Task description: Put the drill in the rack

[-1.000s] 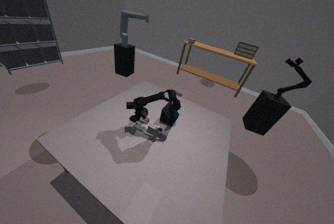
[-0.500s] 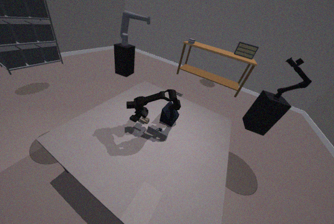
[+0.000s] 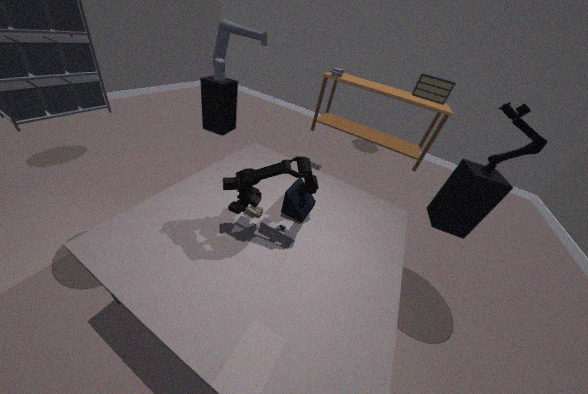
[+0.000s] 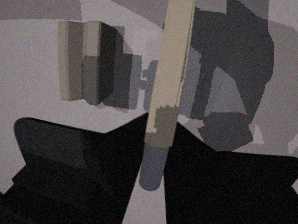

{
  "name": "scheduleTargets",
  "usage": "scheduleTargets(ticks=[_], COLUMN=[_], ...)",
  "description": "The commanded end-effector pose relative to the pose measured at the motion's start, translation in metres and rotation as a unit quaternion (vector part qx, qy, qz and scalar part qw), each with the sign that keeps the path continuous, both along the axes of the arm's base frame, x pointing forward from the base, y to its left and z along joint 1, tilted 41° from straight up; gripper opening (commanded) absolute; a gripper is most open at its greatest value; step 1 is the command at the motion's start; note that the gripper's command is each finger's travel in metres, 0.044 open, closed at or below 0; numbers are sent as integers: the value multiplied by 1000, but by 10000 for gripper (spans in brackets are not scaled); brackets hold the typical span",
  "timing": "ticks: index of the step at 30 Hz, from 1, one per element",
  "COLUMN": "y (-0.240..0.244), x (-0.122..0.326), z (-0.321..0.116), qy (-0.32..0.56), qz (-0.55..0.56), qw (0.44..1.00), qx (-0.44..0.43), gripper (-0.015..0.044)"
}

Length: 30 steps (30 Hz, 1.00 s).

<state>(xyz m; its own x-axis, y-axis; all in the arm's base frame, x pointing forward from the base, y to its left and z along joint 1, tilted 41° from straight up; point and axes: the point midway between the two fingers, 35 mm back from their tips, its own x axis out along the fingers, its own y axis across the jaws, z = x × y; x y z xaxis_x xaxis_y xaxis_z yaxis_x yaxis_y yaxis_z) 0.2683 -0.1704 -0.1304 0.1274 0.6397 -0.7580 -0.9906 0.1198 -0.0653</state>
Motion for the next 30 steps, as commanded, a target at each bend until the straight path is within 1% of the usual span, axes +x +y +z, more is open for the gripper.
scheduleTargets(ticks=[1,30], y=[-3,-8], x=[0,-2], z=[2,6], qy=[-2,-1], qz=[1,1], qw=[1000,1000], qx=[-3,-3], gripper=[0,0])
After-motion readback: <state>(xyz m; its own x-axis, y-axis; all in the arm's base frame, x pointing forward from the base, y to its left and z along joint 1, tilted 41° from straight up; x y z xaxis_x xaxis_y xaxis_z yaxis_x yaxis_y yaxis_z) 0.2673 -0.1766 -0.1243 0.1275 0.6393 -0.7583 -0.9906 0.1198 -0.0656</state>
